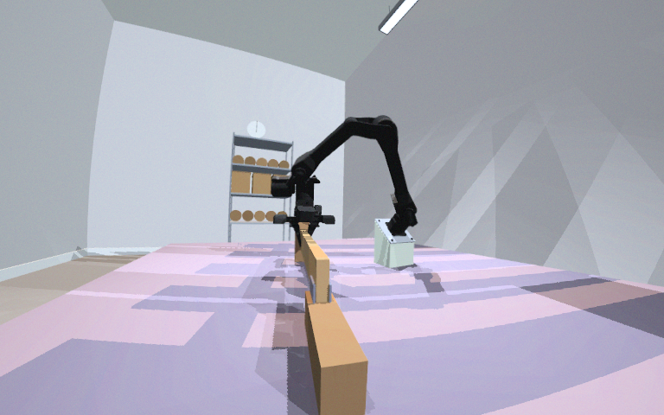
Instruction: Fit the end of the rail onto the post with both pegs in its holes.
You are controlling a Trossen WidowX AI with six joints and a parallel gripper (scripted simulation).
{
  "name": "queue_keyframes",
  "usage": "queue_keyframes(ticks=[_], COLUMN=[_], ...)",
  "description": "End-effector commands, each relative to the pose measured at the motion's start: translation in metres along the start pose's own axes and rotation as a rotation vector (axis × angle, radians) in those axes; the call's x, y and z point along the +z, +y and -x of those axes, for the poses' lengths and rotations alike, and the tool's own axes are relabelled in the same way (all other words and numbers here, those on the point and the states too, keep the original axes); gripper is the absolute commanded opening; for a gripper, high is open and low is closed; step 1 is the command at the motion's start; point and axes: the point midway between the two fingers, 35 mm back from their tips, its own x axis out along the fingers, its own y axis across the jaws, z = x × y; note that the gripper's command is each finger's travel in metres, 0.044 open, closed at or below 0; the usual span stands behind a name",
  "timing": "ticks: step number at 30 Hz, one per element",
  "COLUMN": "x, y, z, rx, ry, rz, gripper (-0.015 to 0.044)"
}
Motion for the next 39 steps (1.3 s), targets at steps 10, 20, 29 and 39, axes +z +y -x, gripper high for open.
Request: queue_keyframes(ticks=[10, 20, 29, 39], x=[-0.002, -0.002, 0.004, 0.028], y=[0.0, 0.0, 0.0, 0.0], z=[0.0, 0.0, 0.007, 0.03], rx=[0.0, 0.0, -0.001, -0.005], ry=[0.0, 0.0, 0.0, 0.001], rz=[-0.001, -0.001, -0.001, -0.003], gripper=[0.0079, 0.0341, 0.044, 0.044])
